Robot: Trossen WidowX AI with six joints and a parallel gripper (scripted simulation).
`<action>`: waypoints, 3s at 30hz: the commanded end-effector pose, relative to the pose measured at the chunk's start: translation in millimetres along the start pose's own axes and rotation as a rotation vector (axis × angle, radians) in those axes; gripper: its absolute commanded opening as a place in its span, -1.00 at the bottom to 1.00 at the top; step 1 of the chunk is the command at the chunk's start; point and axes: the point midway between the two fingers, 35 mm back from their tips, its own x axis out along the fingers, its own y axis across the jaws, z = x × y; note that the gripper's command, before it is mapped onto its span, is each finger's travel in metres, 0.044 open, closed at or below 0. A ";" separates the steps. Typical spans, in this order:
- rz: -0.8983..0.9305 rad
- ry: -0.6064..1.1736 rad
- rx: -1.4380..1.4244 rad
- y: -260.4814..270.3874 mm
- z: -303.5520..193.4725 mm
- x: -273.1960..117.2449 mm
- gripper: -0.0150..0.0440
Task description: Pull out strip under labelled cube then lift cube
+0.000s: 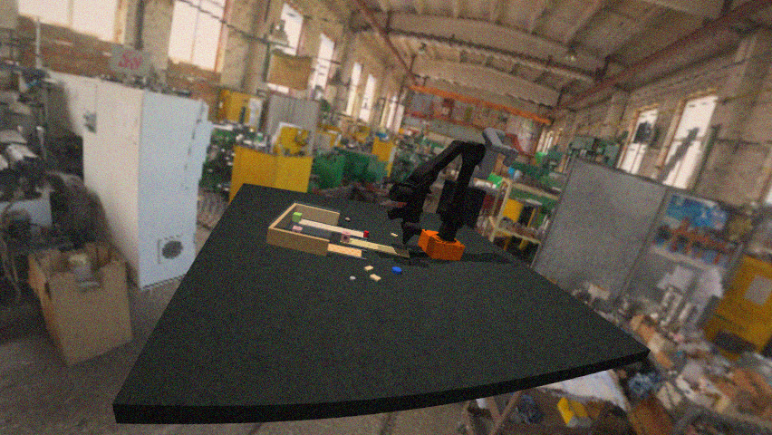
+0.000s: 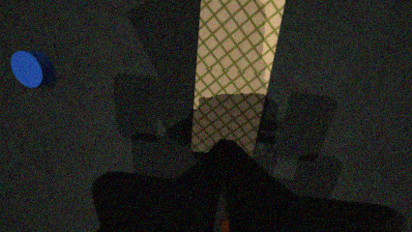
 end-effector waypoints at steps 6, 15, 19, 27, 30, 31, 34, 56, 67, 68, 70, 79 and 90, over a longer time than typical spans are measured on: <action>0.002 0.002 0.013 -0.8 20.9 -5.3 -0.05; 0.002 0.000 0.013 -0.2 48.2 -8.5 0.75; 0.002 -0.001 0.013 0.2 61.0 -10.1 1.00; 0.002 -0.004 0.013 1.5 86.6 -13.4 1.00; 0.002 -0.004 0.013 2.1 96.3 -14.8 1.00; 0.002 -0.005 0.013 2.3 99.4 -15.2 1.00; 0.002 -0.006 0.013 3.1 109.2 -16.6 1.00; 0.003 -0.012 0.013 9.1 179.9 -26.8 1.00; 0.003 -0.014 0.014 9.1 214.9 -30.8 1.00; 0.003 -0.015 0.014 9.1 215.8 -30.8 1.00; 0.003 -0.015 0.014 9.1 215.8 -29.8 0.82; 0.003 -0.015 0.014 9.3 216.8 -15.6 0.36; 0.003 -0.015 0.014 9.3 216.9 2.4 0.36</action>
